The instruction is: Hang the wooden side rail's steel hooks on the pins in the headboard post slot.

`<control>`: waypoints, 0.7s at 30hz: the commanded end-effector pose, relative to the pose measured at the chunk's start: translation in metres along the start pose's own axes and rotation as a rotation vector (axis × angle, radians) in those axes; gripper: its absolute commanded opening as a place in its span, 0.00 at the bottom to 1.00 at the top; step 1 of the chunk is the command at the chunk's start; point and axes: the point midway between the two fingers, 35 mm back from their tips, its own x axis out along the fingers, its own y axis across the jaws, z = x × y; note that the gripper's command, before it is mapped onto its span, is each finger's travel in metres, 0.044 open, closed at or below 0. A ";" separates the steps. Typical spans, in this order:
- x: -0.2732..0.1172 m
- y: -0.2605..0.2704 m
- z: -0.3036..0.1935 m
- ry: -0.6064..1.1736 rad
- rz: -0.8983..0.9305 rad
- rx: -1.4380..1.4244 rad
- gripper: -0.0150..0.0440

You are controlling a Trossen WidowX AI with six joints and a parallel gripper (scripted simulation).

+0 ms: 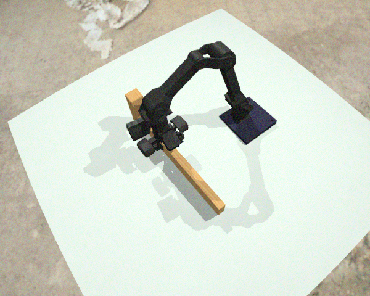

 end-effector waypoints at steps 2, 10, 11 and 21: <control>-0.008 -0.002 0.000 0.000 -0.021 0.000 0.25; -0.009 -0.002 0.000 0.000 -0.021 0.000 0.25; -0.009 -0.002 0.000 0.000 -0.021 0.000 0.25; -0.011 -0.002 0.000 0.000 -0.021 0.000 0.25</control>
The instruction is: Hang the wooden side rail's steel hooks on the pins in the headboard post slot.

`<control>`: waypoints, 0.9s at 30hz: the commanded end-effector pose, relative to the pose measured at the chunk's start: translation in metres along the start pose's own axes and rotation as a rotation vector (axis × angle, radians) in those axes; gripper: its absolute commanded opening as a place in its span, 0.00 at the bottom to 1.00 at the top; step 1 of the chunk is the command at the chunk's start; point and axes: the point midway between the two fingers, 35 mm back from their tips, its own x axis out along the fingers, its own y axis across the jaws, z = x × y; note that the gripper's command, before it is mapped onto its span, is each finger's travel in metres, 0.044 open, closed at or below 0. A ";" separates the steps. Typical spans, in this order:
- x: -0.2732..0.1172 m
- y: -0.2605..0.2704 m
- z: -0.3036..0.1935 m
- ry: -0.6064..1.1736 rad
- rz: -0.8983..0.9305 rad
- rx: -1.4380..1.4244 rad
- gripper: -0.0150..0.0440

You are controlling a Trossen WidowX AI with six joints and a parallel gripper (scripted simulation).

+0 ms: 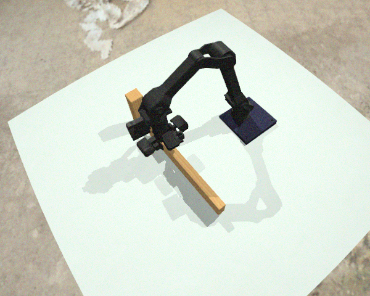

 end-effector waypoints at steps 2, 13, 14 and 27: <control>-0.008 -0.003 0.000 0.000 -0.022 0.001 0.25; -0.010 -0.003 0.000 0.000 -0.022 0.001 0.25; -0.010 -0.003 0.000 0.000 -0.022 0.001 0.25; -0.012 -0.002 0.000 0.000 -0.022 0.001 0.25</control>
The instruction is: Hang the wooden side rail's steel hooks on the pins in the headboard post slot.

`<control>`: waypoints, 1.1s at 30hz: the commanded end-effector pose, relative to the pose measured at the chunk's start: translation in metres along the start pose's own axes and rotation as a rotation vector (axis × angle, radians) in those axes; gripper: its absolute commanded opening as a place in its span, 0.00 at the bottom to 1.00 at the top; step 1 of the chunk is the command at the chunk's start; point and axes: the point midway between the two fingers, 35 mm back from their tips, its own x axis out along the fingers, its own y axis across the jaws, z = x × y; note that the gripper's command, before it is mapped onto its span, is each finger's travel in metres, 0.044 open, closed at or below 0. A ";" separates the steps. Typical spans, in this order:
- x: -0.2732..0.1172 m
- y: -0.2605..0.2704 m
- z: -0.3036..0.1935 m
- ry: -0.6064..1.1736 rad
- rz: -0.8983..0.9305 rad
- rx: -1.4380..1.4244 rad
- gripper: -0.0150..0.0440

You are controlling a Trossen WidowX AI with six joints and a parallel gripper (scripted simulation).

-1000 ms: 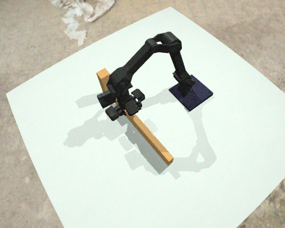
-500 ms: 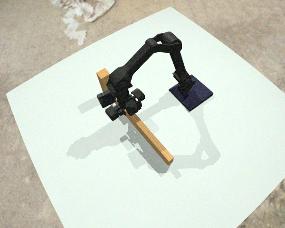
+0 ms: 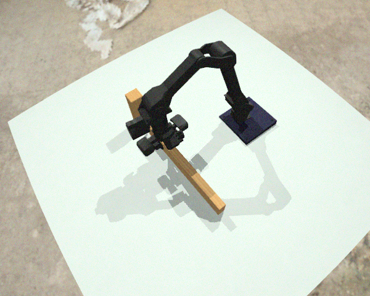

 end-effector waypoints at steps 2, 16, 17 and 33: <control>-0.008 -0.003 0.000 0.000 -0.023 0.001 0.25; -0.008 -0.004 -0.001 0.000 -0.023 0.001 0.25; -0.008 -0.004 -0.001 0.000 -0.023 0.001 0.25; -0.006 -0.005 -0.003 0.000 -0.023 0.001 0.25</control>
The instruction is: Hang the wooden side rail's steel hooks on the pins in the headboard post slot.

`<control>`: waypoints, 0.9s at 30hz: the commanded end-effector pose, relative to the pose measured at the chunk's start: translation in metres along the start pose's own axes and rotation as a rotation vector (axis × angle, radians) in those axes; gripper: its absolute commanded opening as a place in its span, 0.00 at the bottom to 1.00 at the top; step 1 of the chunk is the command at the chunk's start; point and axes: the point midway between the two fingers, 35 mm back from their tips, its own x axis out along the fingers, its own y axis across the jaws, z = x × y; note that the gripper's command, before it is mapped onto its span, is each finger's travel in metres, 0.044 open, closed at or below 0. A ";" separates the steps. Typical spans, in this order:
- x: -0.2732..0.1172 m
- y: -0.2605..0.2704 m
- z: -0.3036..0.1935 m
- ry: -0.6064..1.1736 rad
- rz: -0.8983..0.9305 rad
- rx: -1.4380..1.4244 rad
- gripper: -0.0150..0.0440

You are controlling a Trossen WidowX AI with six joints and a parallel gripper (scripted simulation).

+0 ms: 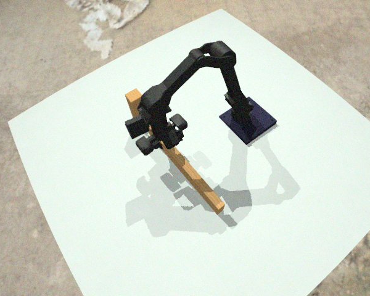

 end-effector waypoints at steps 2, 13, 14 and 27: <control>-0.003 -0.004 -0.001 0.000 -0.017 0.000 0.25; -0.002 -0.005 -0.002 0.000 -0.017 0.000 0.25; -0.002 -0.005 -0.002 0.000 -0.017 0.000 0.25; 0.000 -0.006 -0.004 0.000 -0.017 0.000 0.25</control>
